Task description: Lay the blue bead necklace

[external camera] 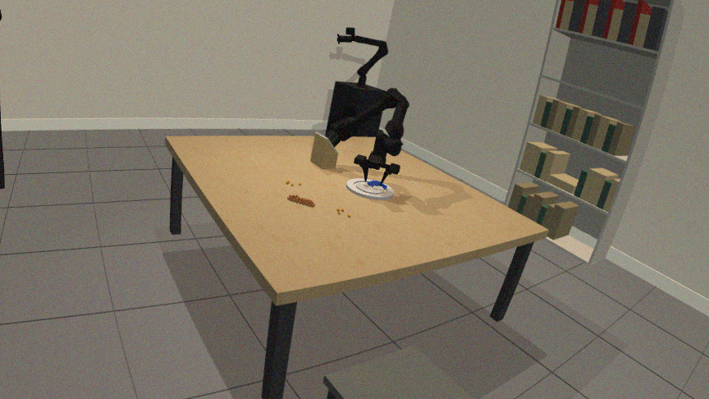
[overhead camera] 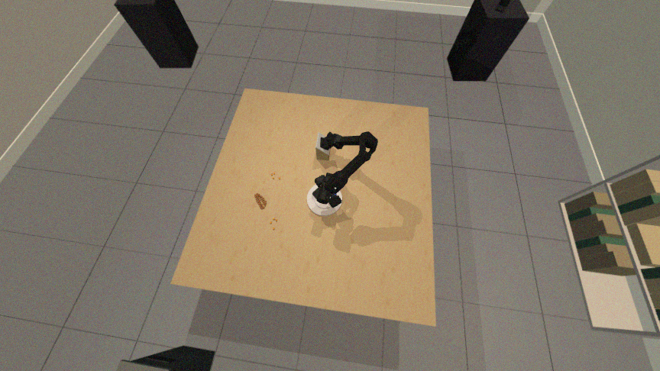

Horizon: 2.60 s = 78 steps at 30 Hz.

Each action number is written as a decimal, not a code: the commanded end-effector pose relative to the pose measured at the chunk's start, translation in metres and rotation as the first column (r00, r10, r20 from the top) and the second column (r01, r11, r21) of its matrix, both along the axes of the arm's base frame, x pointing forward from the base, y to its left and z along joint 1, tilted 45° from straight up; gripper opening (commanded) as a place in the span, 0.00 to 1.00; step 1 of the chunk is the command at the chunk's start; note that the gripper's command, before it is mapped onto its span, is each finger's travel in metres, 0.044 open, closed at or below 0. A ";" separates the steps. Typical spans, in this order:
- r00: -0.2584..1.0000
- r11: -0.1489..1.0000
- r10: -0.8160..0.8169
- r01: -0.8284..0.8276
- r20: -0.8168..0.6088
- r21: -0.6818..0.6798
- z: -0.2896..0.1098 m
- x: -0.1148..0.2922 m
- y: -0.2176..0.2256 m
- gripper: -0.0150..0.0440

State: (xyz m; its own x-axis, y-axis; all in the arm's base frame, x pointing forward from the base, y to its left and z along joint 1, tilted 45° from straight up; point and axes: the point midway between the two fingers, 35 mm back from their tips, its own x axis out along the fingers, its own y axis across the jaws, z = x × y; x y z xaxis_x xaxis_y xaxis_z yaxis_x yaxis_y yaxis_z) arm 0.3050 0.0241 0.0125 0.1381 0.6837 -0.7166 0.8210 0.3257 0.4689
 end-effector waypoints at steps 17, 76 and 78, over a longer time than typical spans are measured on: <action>1.000 1.000 0.002 -0.002 -0.004 0.002 -0.006 0.000 0.006 0.33; 1.000 1.000 0.002 -0.002 -0.004 0.002 -0.006 0.000 0.006 0.25; 1.000 1.000 0.002 -0.002 -0.006 0.003 -0.004 -0.001 0.005 0.25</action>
State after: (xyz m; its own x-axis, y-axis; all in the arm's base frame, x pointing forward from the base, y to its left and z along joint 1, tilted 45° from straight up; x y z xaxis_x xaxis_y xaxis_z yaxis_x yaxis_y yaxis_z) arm 0.3039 0.0297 0.0065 0.1319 0.6840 -0.7174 0.8239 0.3268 0.4631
